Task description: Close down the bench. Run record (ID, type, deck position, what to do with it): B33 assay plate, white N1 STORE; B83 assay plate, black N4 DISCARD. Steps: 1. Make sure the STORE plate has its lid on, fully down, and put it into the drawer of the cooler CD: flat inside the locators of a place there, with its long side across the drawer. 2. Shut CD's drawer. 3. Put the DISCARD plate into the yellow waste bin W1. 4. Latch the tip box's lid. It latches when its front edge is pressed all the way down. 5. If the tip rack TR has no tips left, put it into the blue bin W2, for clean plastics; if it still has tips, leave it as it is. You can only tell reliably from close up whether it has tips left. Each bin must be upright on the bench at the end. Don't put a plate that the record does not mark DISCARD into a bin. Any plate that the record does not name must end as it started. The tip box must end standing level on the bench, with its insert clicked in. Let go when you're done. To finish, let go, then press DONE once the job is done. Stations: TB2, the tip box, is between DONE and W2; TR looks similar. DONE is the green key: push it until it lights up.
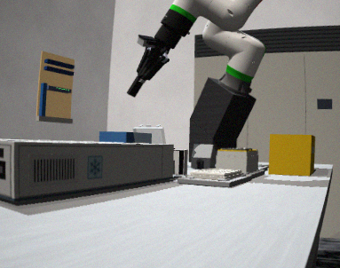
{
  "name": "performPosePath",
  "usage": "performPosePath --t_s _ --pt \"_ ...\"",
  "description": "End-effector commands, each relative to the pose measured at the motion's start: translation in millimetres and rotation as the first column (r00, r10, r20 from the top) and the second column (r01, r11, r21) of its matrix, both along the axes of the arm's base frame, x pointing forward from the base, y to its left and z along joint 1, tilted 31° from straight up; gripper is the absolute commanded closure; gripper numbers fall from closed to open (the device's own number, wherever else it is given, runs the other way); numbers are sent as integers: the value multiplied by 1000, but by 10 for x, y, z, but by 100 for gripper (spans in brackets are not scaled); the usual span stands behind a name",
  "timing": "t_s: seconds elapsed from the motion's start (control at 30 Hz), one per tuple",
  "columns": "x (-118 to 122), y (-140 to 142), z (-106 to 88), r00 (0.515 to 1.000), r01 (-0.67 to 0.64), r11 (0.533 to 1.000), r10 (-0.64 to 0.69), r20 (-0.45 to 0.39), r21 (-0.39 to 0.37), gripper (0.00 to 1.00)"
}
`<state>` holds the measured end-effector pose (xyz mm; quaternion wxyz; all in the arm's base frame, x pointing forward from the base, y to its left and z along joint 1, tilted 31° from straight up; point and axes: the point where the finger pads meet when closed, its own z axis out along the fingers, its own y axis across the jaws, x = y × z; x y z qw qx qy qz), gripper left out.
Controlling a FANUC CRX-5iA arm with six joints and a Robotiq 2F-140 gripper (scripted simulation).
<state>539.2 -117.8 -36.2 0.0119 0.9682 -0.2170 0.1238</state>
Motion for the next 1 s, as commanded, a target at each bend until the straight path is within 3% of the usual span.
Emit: performPosePath --t_s 0.0,0.3,0.5,0.6,0.9,0.97 --pt "-127 -9 6 999 -30 999 31 -32 38 90" --pt "-474 201 23 990 -118 983 128 -66 142 90" --pt "-576 347 59 980 -174 963 190 -60 206 90" --pt "-636 477 102 968 -230 936 249 -39 266 90" --pt "-737 852 263 943 -319 883 333 19 345 90" --pt "-745 939 312 927 -364 852 371 57 377 90"
